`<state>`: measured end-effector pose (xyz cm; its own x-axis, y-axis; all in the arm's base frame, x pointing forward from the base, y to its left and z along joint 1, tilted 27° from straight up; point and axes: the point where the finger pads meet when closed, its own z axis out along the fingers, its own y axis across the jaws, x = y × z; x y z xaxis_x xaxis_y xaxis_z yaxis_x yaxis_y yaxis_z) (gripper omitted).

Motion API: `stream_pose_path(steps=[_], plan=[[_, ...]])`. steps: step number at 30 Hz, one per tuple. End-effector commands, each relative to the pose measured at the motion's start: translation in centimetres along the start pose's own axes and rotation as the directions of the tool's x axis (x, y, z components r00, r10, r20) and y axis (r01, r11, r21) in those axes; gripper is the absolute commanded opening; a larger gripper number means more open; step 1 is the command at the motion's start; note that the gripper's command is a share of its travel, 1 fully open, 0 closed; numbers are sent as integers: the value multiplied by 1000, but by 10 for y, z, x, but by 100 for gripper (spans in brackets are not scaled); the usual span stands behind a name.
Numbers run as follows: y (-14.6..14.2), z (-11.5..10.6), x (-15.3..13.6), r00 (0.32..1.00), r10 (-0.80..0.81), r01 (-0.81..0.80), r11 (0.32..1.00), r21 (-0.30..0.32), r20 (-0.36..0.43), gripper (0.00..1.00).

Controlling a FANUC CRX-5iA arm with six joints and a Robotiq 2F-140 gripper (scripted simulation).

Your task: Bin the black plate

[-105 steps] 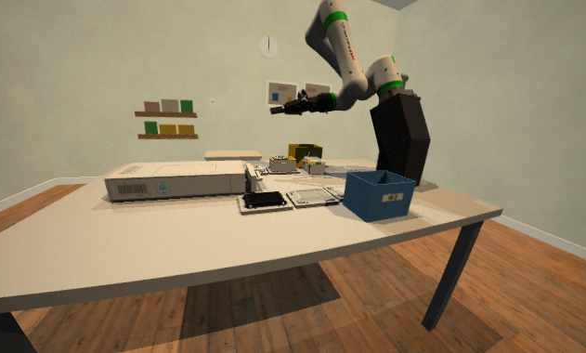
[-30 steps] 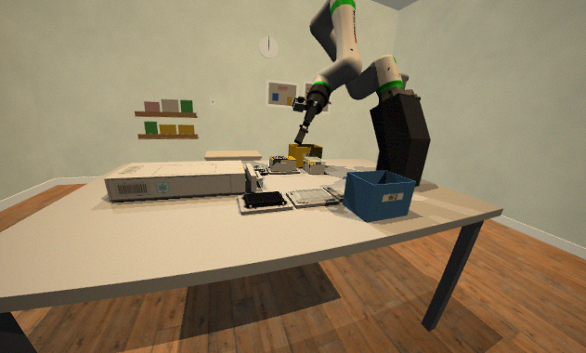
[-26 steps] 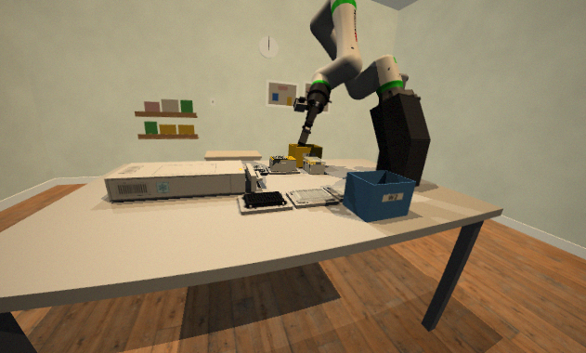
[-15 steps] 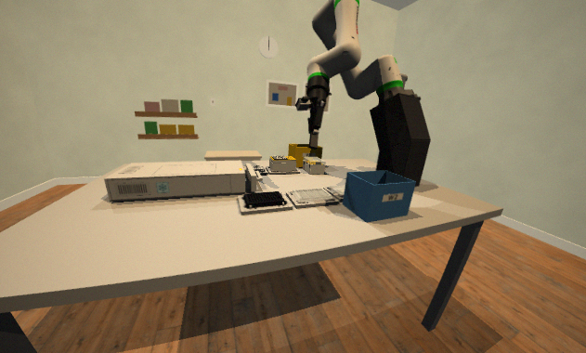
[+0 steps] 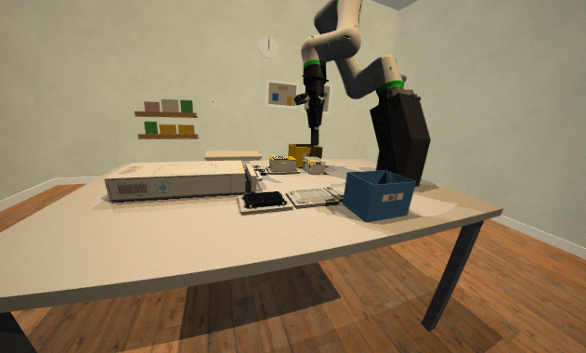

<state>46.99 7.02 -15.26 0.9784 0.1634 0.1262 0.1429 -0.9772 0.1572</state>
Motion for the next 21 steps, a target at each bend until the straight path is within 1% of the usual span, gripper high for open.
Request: stream_pose_path(steps=[1,3,4,6,7,8,10,13,15,19,21], plan=[[13,-11,-3,1000,-6,8,995,-101,23,10],[20,-18,-3,1000,-6,9,995,-103,23,10],[24,-21,-3,1000,-7,11,991,-135,30,10],[24,-21,-3,1000,-7,11,991,-135,30,10],[28,-25,-3,999,-7,13,986,-168,37,10],[31,-28,-3,999,-7,13,985,-170,38,10],[38,-35,-2,999,-5,15,972,-235,47,10],[49,-46,-1,999,-4,16,971,-239,47,10],[54,-52,-1,999,0,15,953,-303,51,10],[64,-64,1,999,1,15,951,-308,52,10],[65,-66,1,999,1,15,951,-308,52,10]])
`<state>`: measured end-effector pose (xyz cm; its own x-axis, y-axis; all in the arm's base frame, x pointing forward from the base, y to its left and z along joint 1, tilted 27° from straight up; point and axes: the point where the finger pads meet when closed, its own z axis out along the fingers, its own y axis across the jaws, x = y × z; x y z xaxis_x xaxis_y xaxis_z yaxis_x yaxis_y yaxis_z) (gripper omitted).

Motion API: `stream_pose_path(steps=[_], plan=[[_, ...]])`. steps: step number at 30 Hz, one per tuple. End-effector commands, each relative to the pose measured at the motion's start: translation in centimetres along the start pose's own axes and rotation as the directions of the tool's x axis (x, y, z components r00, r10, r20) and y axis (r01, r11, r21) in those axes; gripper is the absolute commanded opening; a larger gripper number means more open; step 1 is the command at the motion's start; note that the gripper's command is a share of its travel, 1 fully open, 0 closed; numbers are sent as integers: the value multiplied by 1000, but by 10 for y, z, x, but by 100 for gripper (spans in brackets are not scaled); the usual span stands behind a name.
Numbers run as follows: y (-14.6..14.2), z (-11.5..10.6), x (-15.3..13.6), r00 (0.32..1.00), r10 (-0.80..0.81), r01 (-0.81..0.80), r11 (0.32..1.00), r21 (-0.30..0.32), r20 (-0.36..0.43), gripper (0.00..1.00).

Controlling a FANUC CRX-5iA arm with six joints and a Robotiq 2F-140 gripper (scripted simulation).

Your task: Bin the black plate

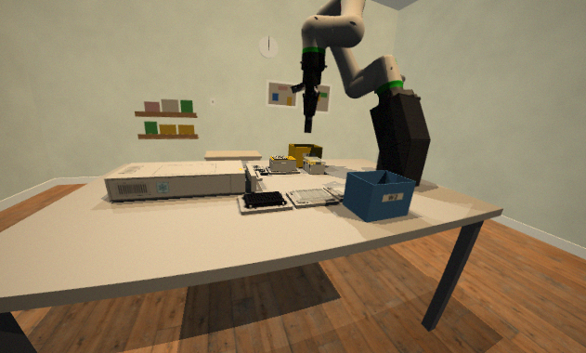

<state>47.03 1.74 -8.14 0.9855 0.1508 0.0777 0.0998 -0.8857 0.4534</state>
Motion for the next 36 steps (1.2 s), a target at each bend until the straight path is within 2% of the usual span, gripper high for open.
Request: stream_pose_path(steps=[1,11,12,36], plan=[[3,-2,1,1000,-5,5,1000,0,0,10],[3,-2,1,1000,-5,5,1000,0,0,10],[0,-1,3,1000,-16,16,1000,0,0,70],[-50,23,61,1000,-16,16,1000,0,-1,70]])
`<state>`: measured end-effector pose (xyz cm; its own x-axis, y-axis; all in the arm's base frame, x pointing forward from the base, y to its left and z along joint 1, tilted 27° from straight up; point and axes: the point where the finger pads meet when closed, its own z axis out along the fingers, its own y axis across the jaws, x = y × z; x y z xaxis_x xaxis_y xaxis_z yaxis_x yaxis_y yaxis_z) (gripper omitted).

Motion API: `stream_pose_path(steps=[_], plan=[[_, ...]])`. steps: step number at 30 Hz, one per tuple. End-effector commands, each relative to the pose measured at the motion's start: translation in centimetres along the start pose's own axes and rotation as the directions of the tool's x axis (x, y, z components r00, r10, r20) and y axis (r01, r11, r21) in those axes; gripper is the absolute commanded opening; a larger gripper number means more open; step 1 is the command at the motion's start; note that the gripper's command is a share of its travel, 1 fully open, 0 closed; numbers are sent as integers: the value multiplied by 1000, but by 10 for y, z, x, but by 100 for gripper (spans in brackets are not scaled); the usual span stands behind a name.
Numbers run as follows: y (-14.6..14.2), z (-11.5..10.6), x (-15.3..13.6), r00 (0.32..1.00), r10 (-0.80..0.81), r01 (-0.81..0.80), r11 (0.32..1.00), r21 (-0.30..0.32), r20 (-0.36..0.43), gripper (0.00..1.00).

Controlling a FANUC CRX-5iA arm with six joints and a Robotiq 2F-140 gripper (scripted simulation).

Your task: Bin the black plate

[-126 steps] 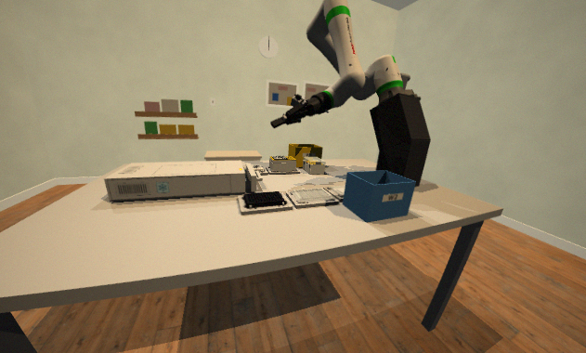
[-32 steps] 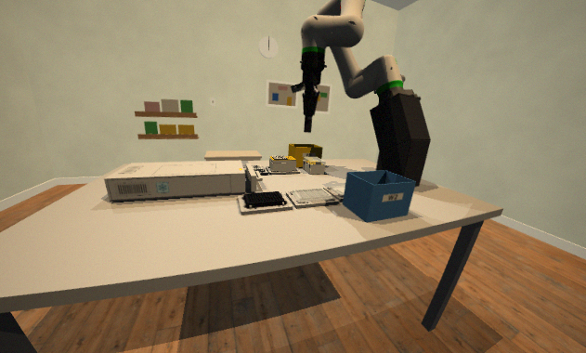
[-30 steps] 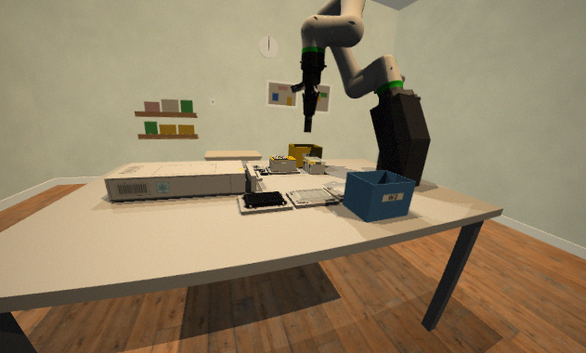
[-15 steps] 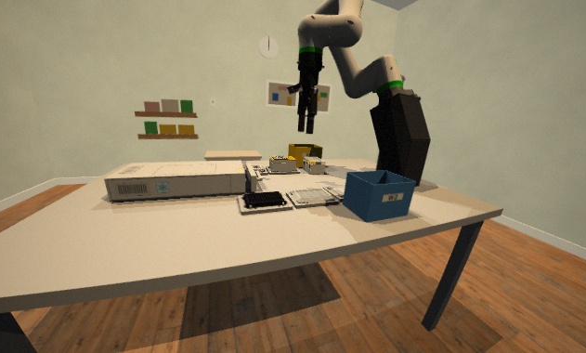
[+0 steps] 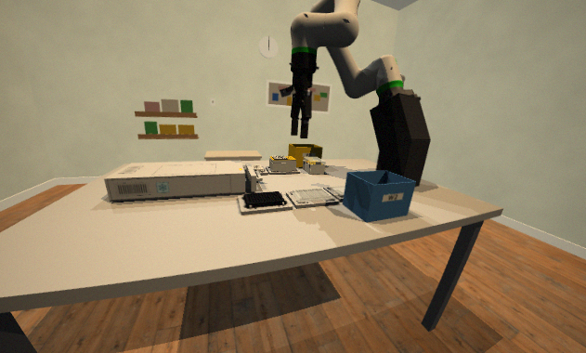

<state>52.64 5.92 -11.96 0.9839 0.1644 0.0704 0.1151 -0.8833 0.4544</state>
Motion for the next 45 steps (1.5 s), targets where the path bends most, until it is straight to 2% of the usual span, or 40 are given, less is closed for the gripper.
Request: stream_pose_path(steps=[1,45], plan=[[-4,1,5,1000,0,0,1000,0,-1,70],[-103,49,121,1000,0,0,1000,0,-1,70]])
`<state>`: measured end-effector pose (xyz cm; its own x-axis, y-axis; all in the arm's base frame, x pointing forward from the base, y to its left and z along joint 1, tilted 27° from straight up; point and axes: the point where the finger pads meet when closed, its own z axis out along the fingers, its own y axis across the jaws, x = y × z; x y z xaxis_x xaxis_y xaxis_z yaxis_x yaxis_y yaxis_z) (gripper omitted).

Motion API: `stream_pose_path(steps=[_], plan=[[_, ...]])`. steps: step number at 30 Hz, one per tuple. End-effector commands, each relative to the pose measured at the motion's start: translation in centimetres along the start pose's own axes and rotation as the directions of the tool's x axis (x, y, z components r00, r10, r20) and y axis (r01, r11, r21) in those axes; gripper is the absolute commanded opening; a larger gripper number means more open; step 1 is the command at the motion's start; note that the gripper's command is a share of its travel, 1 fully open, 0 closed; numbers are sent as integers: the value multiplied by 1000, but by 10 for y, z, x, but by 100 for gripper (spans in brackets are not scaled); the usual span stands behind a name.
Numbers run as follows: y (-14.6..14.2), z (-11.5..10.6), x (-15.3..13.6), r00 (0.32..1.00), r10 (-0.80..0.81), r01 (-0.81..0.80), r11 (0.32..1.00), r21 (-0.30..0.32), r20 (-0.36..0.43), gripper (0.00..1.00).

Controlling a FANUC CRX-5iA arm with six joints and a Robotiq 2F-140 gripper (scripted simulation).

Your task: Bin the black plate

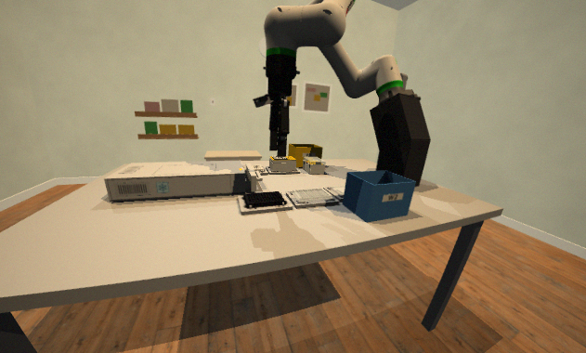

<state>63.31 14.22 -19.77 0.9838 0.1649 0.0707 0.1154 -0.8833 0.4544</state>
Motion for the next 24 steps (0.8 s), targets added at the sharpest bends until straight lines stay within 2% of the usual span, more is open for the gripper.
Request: stream_pose_path(steps=[1,17,24], plan=[[-9,3,11,1000,0,0,1000,0,-1,70],[-43,20,52,1000,0,0,1000,0,-1,70],[-44,20,53,1000,0,0,1000,0,-1,70]])
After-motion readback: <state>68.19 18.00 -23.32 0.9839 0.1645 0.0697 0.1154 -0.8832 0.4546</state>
